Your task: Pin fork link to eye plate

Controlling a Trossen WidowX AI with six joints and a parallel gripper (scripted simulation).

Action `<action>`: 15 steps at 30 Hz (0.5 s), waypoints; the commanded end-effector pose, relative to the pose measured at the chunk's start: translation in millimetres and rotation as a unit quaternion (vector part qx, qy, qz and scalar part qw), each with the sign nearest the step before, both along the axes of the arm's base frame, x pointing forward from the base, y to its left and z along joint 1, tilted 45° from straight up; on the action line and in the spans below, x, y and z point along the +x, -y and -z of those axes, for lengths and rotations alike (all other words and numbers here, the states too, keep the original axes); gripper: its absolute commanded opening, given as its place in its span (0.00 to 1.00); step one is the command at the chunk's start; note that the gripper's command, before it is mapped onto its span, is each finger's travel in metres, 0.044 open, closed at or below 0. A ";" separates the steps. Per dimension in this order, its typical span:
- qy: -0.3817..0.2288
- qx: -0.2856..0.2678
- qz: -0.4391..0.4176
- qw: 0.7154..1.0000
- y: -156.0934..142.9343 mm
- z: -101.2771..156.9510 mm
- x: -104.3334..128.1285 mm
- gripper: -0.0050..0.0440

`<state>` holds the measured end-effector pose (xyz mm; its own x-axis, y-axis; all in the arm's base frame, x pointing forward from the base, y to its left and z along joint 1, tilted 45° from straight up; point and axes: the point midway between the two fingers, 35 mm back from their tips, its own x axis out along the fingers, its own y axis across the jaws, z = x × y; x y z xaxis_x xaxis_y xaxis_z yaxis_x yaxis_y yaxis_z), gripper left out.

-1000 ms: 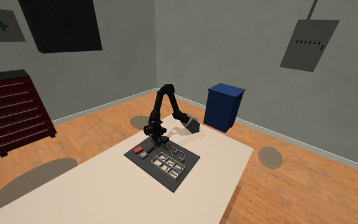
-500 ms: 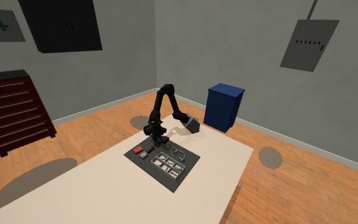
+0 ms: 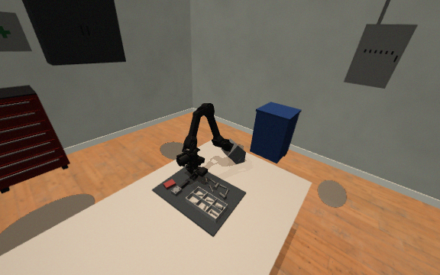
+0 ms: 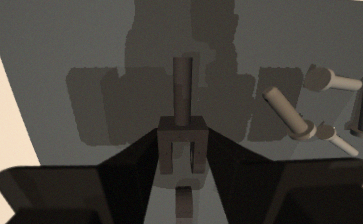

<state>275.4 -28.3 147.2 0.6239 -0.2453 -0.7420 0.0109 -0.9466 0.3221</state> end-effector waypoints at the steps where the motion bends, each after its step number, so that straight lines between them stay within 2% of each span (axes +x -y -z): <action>1: 0.027 0.000 -0.001 1.000 0.3 -6.9 8.8 0.36; 15: 0.027 0.000 -0.001 1.000 -0.5 -4.6 5.8 0.36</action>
